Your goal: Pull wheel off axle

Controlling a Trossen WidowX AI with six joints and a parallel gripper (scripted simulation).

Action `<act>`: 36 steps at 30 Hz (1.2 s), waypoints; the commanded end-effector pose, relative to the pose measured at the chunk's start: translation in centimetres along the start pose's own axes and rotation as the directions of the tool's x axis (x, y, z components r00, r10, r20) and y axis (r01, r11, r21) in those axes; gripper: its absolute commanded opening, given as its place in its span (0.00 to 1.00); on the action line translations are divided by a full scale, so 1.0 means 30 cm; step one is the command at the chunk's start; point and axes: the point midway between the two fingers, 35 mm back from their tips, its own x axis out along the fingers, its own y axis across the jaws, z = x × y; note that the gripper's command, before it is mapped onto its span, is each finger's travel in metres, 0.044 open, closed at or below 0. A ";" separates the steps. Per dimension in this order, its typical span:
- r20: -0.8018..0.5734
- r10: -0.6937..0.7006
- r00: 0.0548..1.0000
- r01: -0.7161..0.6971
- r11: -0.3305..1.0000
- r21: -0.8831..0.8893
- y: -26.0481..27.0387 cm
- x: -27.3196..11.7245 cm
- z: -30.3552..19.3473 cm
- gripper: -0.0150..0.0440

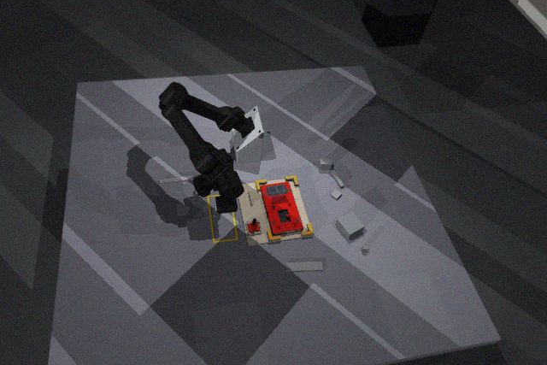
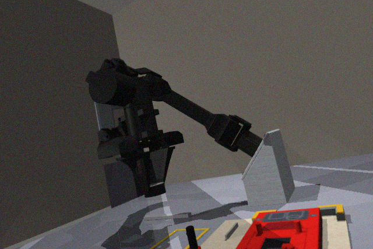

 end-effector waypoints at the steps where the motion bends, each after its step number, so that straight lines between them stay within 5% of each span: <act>1: 0.006 -0.010 1.000 0.010 1.000 -0.010 -0.023 0.008 0.013 0.25; 15: 0.005 -0.009 1.000 0.009 1.000 -0.010 -0.020 0.102 0.013 0.25; 29: 0.010 -0.009 1.000 0.009 1.000 -0.010 -0.026 0.343 0.018 0.25; 36: 0.013 -0.005 1.000 0.005 1.000 -0.001 -0.019 0.340 0.026 0.30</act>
